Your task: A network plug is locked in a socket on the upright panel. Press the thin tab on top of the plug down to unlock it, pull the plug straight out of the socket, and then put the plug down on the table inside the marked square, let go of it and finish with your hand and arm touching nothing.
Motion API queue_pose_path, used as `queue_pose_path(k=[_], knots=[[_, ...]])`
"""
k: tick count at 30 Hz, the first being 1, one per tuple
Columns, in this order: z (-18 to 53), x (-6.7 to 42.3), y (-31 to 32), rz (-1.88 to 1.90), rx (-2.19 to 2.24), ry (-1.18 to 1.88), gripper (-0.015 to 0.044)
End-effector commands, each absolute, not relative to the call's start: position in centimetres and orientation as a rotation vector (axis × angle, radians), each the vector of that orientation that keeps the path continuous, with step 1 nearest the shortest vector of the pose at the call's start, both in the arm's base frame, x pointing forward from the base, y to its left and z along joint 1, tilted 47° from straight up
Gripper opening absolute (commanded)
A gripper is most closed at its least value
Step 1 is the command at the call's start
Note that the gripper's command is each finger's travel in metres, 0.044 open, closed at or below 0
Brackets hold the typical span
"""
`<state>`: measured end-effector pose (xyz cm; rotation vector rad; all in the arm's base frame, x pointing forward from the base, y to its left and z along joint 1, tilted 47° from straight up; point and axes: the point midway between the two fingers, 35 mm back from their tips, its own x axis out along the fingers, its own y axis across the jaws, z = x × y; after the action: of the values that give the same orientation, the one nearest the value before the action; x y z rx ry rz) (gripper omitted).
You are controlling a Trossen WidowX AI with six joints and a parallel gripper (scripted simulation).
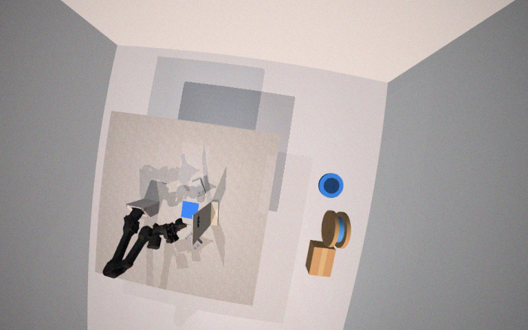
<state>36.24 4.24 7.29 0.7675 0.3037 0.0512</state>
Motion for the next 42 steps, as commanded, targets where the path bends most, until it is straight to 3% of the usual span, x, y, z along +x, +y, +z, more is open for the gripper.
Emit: queue_pose_path(k=[1, 42], knots=[[7.2, 35.8, 4.3, 0.051, 0.766, 0.307, 0.0], [7.9, 34.3, 4.1, 0.049, 0.768, 0.301, 0.0]])
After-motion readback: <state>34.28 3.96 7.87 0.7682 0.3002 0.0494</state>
